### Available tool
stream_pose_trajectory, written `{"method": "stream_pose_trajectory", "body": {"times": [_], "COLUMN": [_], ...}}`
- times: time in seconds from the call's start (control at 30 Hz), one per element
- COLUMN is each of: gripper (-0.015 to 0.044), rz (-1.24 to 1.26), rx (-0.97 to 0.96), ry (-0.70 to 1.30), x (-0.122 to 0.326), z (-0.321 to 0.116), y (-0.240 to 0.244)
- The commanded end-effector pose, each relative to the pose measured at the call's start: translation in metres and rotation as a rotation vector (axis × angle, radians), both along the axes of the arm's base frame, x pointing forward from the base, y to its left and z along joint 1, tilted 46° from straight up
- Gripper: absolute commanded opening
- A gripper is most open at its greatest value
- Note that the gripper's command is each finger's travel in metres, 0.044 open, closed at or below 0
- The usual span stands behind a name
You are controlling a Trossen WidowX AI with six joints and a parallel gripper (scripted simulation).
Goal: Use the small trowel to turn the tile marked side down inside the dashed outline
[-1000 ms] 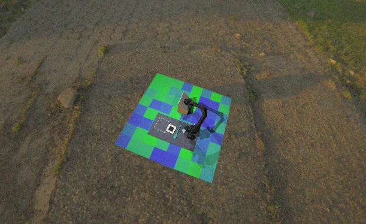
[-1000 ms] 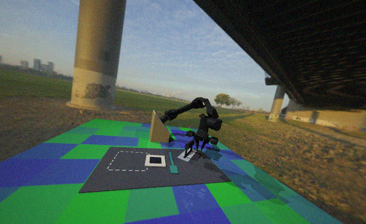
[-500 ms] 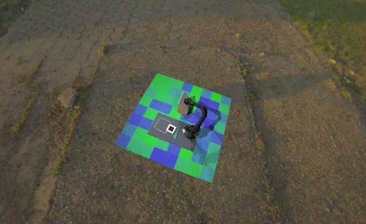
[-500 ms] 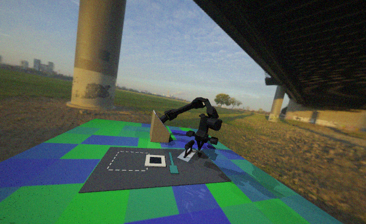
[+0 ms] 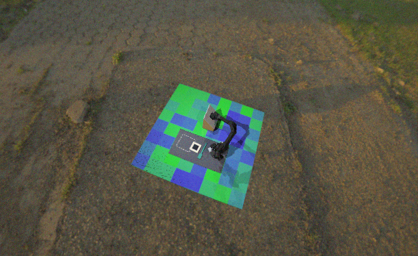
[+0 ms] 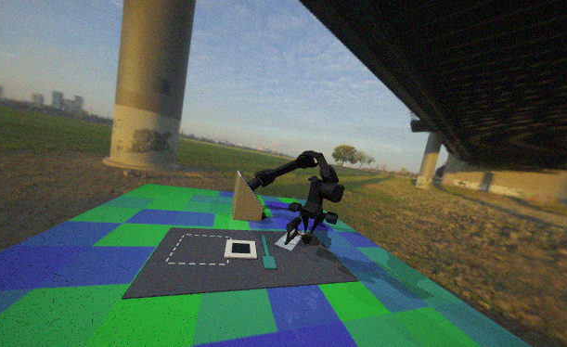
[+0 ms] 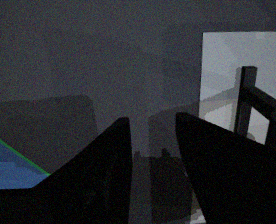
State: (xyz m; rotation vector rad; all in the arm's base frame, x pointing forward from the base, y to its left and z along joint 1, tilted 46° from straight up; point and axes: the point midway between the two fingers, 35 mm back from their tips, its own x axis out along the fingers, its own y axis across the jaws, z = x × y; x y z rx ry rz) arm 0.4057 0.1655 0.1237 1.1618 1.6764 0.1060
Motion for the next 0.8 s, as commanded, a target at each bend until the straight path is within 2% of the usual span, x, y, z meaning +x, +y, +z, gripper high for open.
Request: {"method": "stream_pose_trajectory", "body": {"times": [0.0,0.37,0.5,0.77], "gripper": [0.01,0.01,0.0,0.0], "rz": [0.0,0.0,0.0,0.0], "rx": [0.0,0.0,0.0,0.0], "ry": [0.0,0.0,0.0,0.0], "x": [0.0,0.0,0.0,0.0], "z": [0.0,0.0,0.0,0.0], "y": [0.0,0.0,0.0,0.0]}}
